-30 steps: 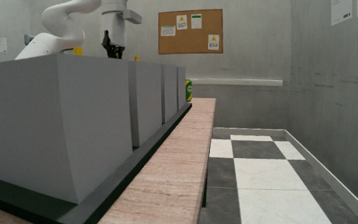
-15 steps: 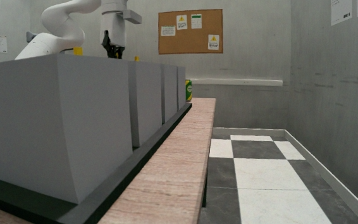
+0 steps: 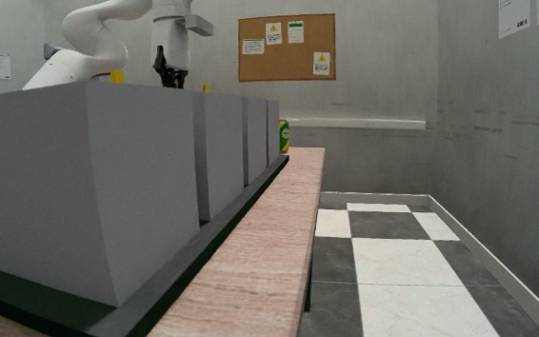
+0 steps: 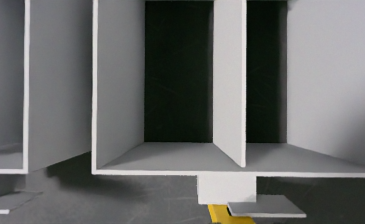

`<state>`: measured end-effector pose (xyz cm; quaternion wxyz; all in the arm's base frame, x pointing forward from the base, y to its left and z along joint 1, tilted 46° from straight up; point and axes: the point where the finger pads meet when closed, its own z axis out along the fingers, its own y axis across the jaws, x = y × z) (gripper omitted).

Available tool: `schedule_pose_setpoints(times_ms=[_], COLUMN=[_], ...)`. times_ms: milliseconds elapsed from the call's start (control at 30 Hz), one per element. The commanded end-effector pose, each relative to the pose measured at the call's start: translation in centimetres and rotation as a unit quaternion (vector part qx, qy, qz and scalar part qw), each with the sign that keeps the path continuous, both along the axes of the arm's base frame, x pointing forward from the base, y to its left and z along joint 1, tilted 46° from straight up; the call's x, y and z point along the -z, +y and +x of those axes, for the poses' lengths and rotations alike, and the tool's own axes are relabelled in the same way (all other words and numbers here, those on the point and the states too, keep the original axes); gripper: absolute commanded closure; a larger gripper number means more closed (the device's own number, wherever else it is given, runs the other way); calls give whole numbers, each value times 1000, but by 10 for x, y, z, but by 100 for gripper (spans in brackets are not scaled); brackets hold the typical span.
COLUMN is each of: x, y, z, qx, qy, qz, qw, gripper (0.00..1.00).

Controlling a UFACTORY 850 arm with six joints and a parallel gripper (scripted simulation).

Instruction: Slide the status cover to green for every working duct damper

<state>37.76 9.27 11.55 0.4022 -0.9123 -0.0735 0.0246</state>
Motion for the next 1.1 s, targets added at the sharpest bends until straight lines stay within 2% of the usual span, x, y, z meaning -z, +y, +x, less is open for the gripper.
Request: schedule_pose_setpoints(times_ms=[0,467,1067], x=[0,2,10], y=[0,-2,-8], z=[1,1,2], qx=[0,0,-1], qy=[-1,1,9], qz=[0,13,65], qw=[1000,1000,998], gripper=[81,81,81])
